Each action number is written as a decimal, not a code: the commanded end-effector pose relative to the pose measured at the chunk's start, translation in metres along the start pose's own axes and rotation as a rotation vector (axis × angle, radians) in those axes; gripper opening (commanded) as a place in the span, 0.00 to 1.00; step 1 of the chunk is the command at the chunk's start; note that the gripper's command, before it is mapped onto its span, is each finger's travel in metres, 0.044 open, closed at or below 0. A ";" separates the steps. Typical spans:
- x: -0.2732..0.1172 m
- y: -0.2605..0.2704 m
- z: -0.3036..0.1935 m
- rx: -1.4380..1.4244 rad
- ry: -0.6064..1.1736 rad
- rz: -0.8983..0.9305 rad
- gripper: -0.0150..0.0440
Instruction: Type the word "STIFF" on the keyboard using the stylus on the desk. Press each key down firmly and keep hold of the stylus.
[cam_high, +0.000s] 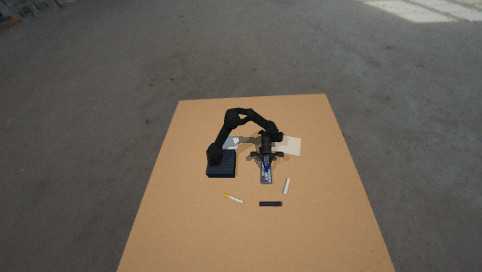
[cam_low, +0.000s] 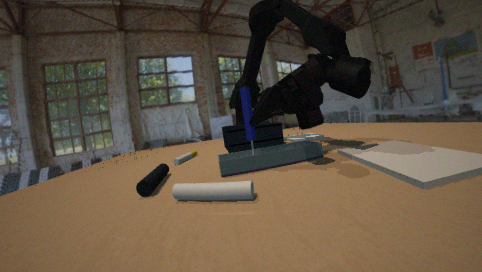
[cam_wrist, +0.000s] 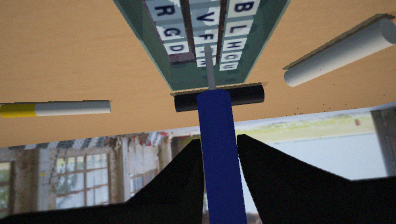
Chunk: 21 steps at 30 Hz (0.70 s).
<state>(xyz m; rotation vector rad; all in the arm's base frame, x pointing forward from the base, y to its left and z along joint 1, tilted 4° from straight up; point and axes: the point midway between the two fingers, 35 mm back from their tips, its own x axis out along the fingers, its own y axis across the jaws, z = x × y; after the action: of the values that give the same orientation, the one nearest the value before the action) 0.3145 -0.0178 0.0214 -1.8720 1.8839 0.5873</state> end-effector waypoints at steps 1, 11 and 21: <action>0.001 0.000 0.002 -0.006 0.005 -0.001 0.39; 0.004 0.000 0.006 -0.006 0.005 -0.001 0.39; 0.006 0.000 0.009 -0.006 0.005 -0.001 0.39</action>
<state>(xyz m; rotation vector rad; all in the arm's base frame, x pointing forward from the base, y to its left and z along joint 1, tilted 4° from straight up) 0.3146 -0.0172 0.0131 -1.8745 1.8837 0.5893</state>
